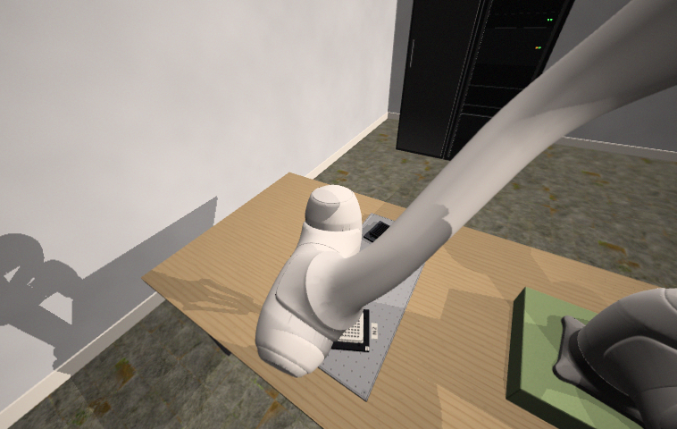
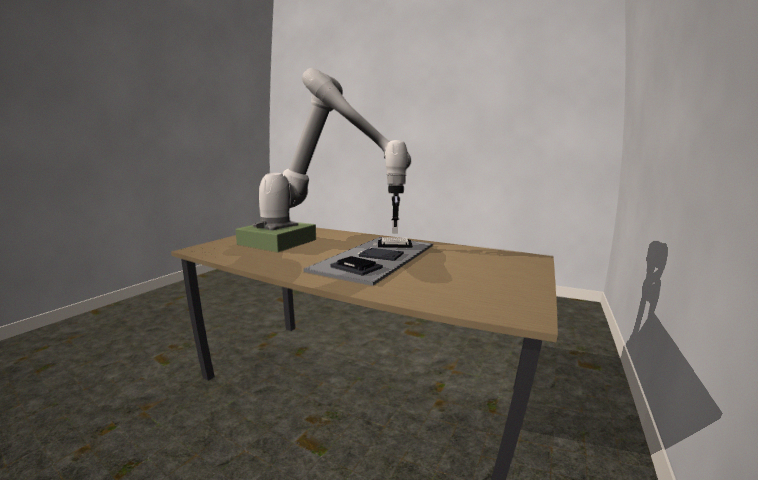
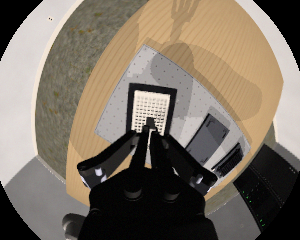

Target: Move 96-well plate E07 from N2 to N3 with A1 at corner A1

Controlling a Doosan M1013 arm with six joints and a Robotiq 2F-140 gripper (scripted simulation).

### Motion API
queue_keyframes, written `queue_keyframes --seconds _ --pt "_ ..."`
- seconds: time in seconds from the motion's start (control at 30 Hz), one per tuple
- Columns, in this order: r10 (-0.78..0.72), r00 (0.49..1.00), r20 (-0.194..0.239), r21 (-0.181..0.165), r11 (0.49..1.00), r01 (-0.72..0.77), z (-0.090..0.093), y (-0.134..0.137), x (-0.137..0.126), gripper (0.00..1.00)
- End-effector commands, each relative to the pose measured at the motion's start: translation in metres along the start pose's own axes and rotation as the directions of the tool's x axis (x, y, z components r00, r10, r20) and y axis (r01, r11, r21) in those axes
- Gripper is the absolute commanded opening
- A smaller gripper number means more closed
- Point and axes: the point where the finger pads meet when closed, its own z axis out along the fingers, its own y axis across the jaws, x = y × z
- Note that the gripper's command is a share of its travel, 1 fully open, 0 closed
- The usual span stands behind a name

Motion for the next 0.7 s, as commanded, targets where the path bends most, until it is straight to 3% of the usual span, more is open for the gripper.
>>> queue_keyframes --seconds 0.0,0.07,0.1,0.67 --pt "0.000 1.000 0.000 0.000 1.000 0.000 -0.0001 0.0000 0.0000 0.00" --pt "0.000 1.000 0.000 0.000 1.000 0.000 -0.0001 0.0000 0.0000 0.00" --pt "0.000 1.000 0.000 0.000 1.000 0.000 -0.0001 0.0000 0.0000 0.66" --pt "0.000 1.000 0.000 0.000 1.000 0.000 -0.0001 0.0000 0.0000 0.66"
